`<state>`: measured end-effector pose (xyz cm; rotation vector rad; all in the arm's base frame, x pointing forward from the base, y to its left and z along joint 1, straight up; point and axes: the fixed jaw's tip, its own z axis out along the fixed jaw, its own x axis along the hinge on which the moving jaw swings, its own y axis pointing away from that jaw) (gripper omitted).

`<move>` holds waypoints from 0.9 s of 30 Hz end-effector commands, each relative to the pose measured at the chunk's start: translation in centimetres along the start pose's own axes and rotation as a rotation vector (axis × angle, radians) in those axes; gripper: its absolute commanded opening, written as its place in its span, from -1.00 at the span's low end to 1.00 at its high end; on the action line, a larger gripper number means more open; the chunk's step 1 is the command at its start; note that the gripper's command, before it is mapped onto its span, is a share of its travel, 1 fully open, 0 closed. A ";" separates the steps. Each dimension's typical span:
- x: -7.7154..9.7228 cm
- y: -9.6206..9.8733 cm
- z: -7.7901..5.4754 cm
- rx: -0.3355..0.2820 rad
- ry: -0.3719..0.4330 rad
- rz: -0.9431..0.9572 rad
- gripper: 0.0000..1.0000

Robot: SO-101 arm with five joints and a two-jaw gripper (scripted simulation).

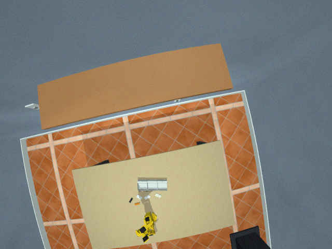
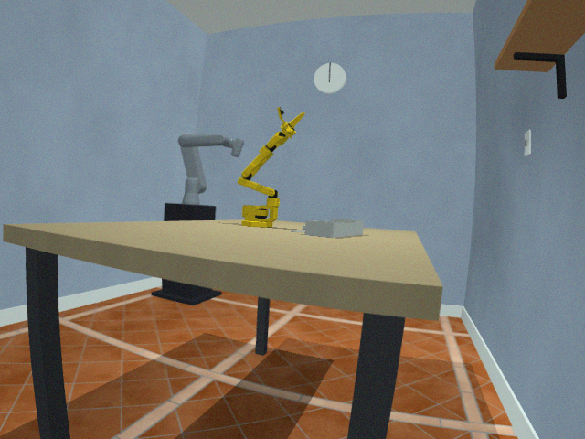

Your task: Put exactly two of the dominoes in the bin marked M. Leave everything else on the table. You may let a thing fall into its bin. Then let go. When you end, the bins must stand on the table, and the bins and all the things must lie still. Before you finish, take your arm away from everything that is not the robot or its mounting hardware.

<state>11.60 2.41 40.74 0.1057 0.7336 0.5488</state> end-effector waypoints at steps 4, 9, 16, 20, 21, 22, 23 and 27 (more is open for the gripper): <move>1.6 -0.7 0.3 0.029 0.071 -0.032 1.00; 3.7 -1.7 0.5 0.064 0.167 -0.078 1.00; 6.7 -3.1 0.7 0.113 0.303 -0.143 1.00; 6.9 -3.1 0.5 0.115 0.309 -0.144 1.00; 7.2 -3.3 0.4 0.119 0.327 -0.153 1.00; 7.6 -3.5 0.3 0.123 0.346 -0.162 1.00; 8.0 -3.7 0.2 0.128 0.365 -0.170 1.00; 9.5 -4.3 -0.1 0.144 0.440 -0.206 1.00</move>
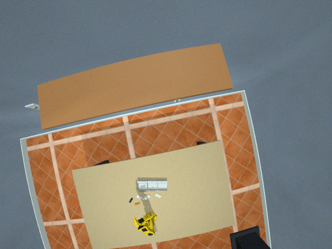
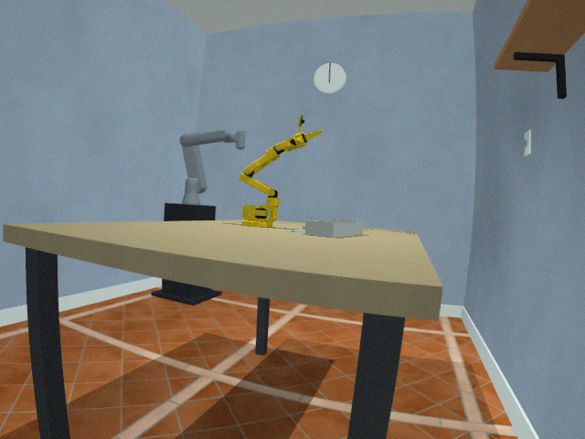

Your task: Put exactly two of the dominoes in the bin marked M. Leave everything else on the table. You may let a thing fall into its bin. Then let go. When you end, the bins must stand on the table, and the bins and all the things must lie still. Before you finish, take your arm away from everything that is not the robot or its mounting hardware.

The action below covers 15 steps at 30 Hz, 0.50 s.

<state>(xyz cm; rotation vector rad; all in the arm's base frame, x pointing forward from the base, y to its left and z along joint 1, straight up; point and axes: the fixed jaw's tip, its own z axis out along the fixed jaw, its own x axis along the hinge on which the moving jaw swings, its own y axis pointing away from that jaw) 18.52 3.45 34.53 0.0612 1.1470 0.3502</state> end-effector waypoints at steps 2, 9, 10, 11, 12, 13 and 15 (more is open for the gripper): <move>1.8 -0.5 0.5 0.016 0.089 -0.049 1.00; 3.7 -1.0 1.0 0.038 0.182 -0.095 1.00; 3.6 -0.9 0.8 0.035 0.172 -0.087 1.00; 3.9 -1.0 0.8 0.037 0.190 -0.096 1.00; 4.3 -1.1 0.8 0.039 0.207 -0.105 1.00; 4.6 -1.2 0.8 0.041 0.225 -0.114 1.00; 5.3 -1.4 0.8 0.044 0.261 -0.133 1.00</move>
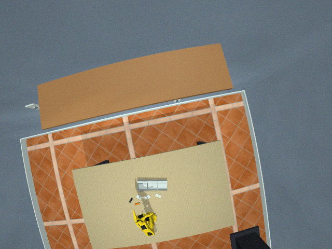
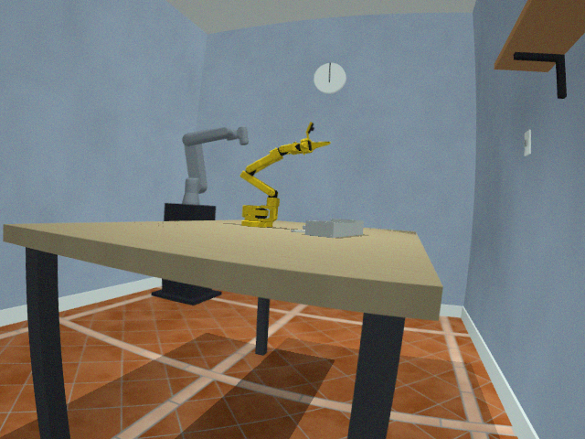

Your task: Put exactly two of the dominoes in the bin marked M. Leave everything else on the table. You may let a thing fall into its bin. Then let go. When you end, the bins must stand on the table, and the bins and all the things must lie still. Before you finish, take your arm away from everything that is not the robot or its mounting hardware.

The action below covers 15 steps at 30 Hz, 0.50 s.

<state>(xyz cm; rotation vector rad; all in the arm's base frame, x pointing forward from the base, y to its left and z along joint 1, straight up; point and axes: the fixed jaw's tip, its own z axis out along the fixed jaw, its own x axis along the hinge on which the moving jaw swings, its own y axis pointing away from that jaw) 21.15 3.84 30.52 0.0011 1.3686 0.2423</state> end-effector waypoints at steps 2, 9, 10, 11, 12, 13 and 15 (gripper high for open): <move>1.4 -0.2 0.3 0.005 0.077 -0.047 1.00; 3.9 -0.6 0.9 0.018 0.201 -0.112 1.00; 3.9 -0.6 0.9 0.018 0.201 -0.112 1.00; 3.9 -0.6 0.9 0.018 0.201 -0.112 1.00; 3.8 -0.6 0.8 0.017 0.194 -0.104 1.00; 4.2 -0.6 0.8 0.017 0.211 -0.113 1.00; 4.8 -0.7 0.8 0.016 0.243 -0.132 1.00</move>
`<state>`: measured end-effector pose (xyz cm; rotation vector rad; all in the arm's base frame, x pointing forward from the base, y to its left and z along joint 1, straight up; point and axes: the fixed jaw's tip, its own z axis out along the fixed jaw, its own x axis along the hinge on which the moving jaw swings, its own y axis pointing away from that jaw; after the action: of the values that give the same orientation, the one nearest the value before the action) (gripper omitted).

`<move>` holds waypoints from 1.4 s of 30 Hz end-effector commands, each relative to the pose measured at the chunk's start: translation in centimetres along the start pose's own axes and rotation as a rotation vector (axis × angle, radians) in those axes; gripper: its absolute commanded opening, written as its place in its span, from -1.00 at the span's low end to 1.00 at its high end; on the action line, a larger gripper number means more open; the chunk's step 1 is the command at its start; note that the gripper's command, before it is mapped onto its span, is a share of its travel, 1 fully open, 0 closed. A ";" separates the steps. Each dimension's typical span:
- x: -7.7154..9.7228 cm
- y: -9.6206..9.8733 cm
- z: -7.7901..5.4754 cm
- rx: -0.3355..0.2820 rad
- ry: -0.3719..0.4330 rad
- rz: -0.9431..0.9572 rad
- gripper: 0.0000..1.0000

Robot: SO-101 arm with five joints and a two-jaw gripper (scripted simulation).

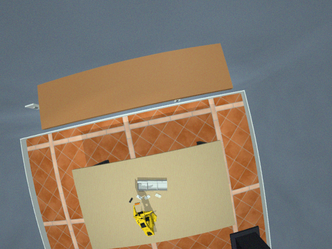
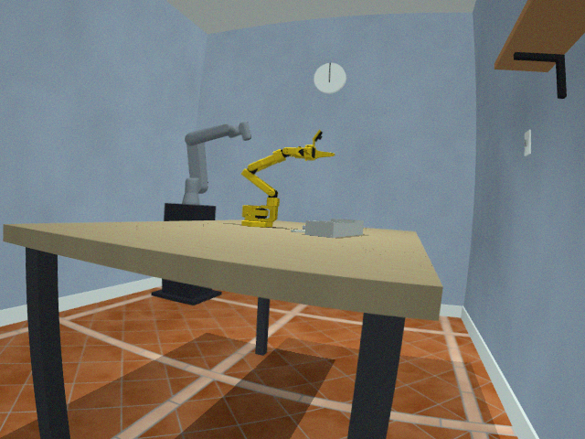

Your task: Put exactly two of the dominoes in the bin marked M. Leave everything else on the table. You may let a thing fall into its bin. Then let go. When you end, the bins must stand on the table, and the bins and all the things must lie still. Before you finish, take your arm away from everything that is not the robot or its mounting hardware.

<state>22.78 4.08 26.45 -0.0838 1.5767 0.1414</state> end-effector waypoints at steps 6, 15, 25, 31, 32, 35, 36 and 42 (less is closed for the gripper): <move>2.4 -0.1 0.5 -0.004 0.129 -0.081 1.00; 4.2 -0.2 0.7 -0.008 0.219 -0.128 1.00; 6.9 -0.3 0.7 -0.029 0.359 -0.220 1.00; 7.6 -0.3 0.7 -0.034 0.395 -0.239 1.00; 7.7 -0.3 0.7 -0.037 0.405 -0.248 1.00; 8.2 -0.3 0.7 -0.047 0.432 -0.275 1.00; 8.3 -0.4 0.6 -0.050 0.442 -0.284 1.00; 9.2 -0.4 0.5 -0.069 0.497 -0.338 1.00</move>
<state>23.30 4.11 17.26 -0.4312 2.0183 -0.0836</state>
